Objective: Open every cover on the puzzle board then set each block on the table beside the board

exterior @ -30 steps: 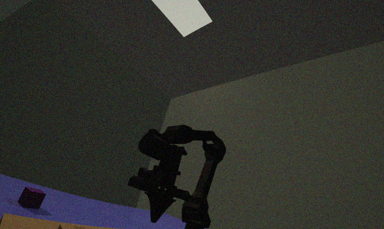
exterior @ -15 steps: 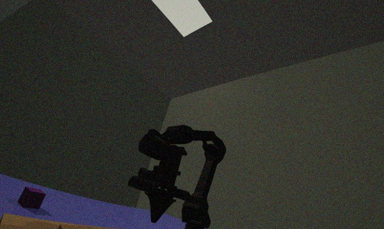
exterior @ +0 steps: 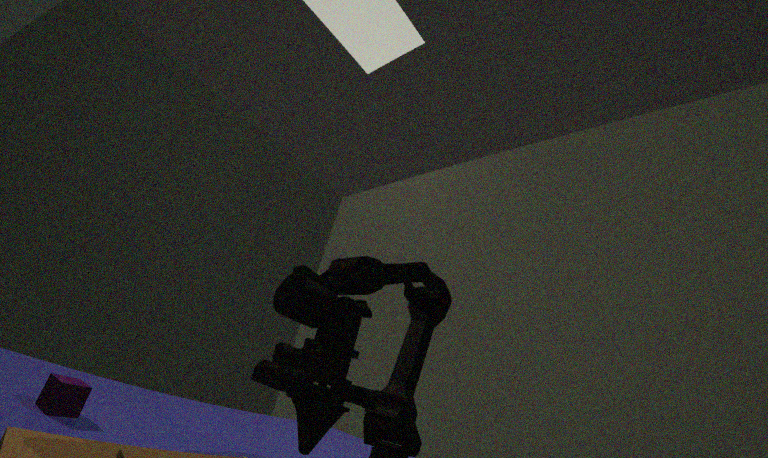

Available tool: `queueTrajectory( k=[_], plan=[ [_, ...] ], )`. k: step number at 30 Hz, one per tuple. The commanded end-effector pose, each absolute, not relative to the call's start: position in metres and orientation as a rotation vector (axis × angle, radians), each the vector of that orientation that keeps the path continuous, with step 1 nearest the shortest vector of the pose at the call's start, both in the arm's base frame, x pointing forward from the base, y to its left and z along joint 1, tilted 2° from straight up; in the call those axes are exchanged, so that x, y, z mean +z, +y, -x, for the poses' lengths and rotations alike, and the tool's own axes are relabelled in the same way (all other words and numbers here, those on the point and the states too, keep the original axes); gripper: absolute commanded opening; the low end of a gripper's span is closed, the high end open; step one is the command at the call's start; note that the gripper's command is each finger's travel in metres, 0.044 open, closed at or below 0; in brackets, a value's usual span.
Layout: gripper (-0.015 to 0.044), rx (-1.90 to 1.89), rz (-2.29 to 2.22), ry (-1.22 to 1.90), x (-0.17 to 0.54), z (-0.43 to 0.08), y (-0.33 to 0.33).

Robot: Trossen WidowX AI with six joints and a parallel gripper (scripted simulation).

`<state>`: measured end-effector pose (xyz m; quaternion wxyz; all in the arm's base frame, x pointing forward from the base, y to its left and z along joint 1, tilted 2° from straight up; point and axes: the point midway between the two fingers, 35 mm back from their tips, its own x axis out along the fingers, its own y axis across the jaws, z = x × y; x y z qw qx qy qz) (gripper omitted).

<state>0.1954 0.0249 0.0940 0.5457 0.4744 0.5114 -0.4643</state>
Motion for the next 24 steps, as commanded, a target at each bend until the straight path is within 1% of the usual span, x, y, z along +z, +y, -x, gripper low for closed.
queueTrajectory(
  k=[1, 24],
  plan=[
    [0.0000, -1.104, -1.130, 1.218, 0.089, -0.195, 0.026],
    [0.0000, -1.104, -1.130, 1.218, 0.066, -0.196, 0.026]
  ],
)
